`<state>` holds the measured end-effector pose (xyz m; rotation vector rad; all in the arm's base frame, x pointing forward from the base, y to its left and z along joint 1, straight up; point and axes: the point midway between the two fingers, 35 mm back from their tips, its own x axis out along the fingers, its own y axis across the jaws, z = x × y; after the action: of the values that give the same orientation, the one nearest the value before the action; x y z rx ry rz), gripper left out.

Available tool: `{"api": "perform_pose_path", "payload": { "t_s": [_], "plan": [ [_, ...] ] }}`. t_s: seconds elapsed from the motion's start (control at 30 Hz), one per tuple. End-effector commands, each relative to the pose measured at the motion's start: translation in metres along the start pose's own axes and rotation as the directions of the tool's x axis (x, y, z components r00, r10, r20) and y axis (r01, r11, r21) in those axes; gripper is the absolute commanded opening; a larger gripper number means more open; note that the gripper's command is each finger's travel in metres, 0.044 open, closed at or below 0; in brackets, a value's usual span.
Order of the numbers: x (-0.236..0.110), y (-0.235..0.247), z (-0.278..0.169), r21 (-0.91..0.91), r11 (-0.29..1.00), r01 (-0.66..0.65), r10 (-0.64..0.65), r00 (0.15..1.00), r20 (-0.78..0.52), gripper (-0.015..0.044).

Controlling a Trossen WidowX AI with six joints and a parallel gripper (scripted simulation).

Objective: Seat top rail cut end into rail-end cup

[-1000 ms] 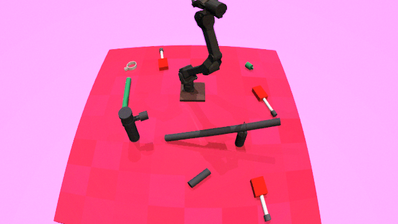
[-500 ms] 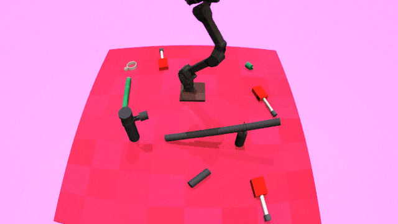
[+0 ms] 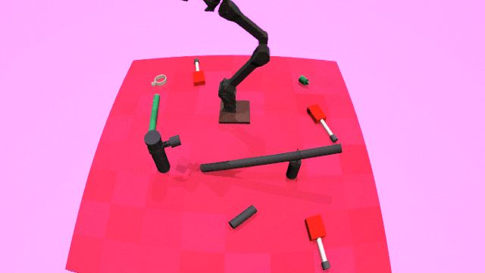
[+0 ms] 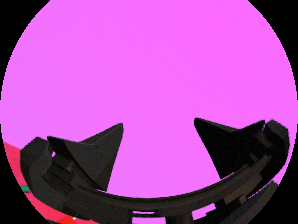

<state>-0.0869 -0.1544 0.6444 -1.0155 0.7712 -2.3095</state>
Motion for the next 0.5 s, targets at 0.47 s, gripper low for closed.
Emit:
{"api": "perform_pose_path", "payload": {
  "t_s": [0.47],
  "plan": [
    [-0.121,0.217,0.132,0.065,0.521,-0.851,0.727,0.483,0.488,0.044]
  ]
}}
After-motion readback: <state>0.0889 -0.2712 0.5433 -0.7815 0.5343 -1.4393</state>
